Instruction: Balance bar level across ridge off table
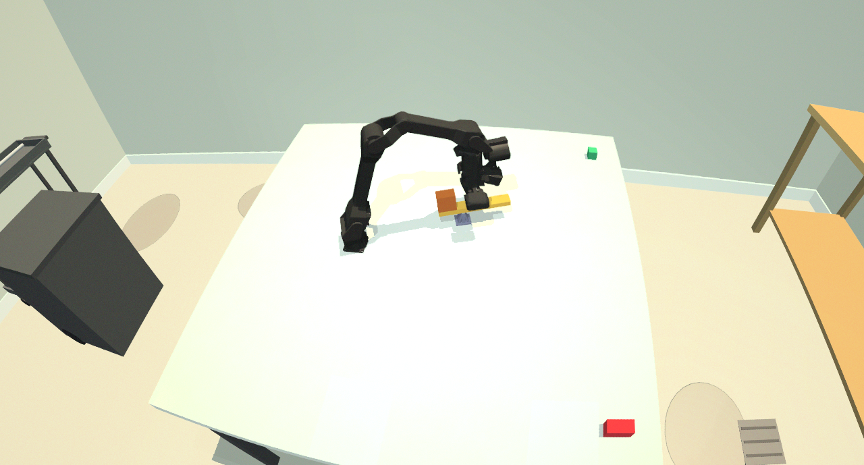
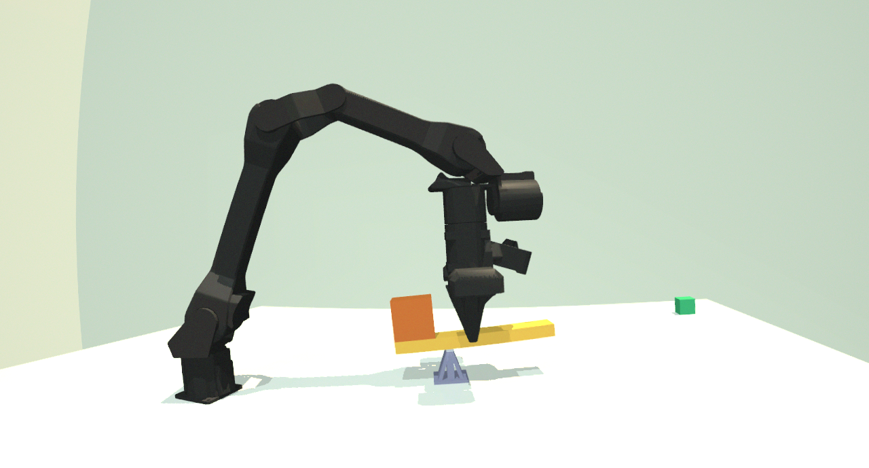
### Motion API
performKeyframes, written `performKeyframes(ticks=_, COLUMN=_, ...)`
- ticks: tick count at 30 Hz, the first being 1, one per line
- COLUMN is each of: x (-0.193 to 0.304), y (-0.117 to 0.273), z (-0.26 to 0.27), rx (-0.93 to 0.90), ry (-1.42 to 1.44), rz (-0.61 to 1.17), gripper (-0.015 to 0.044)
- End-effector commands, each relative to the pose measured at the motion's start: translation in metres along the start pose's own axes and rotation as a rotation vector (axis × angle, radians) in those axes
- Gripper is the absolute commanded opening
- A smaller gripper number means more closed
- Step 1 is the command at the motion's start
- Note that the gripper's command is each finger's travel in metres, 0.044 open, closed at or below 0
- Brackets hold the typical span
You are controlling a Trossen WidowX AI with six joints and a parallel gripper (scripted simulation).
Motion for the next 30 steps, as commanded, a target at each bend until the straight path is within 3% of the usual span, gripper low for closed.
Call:
performKeyframes(ticks=1, x=-0.0005, y=-0.0008, z=-0.0003, rx=0.001, ry=-0.002, rz=-0.003, gripper=0.0000)
performKeyframes(ticks=30, x=-0.0007, y=-0.0032, z=-0.0003, rx=0.001, ry=-0.002, rz=-0.003, gripper=0.0000)
Point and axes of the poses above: the point midway between the two fingers, 35 mm back from their tips, its own y axis back along the fingers, its own z axis across the jaws, x = y × z, the point moved 2 cm from there along y, back along the fingers
